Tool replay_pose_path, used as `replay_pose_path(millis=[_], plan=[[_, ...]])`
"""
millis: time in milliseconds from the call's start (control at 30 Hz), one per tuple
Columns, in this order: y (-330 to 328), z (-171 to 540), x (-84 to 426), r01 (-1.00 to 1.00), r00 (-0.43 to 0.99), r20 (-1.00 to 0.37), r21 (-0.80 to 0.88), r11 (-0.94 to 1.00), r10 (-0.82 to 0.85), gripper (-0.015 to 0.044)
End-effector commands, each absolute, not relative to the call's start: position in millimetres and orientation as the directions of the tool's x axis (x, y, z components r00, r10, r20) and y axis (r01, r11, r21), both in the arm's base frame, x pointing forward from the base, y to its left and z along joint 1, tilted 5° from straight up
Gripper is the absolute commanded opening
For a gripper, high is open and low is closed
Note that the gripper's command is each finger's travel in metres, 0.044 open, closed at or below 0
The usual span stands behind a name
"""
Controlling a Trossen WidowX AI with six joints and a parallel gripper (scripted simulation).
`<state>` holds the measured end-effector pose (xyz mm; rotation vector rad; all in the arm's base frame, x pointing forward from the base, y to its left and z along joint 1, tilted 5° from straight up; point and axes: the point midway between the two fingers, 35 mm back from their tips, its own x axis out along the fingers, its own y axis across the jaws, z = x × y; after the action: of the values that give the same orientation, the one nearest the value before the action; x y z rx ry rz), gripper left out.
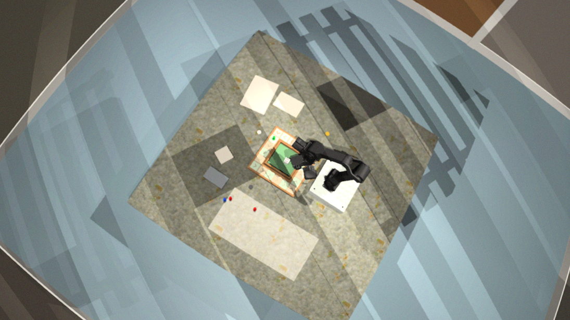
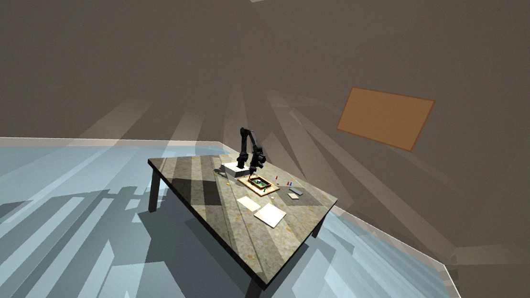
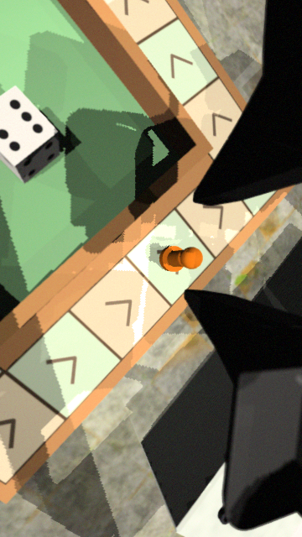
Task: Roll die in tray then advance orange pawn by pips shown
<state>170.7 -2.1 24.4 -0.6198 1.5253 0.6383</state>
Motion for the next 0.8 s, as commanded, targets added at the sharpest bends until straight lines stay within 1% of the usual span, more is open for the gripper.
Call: replay_pose_path(millis=[0,600,767], plan=[[-3,15,166,-0.718,-0.069,-0.998,0.042,0.694,-0.011,0.02],[-3,-9,162,-0.718,-0.069,-0.998,0.042,0.694,-0.011,0.02],[-3,-9,162,-0.718,-0.069,-0.998,0.042,0.694,-0.011,0.0069]])
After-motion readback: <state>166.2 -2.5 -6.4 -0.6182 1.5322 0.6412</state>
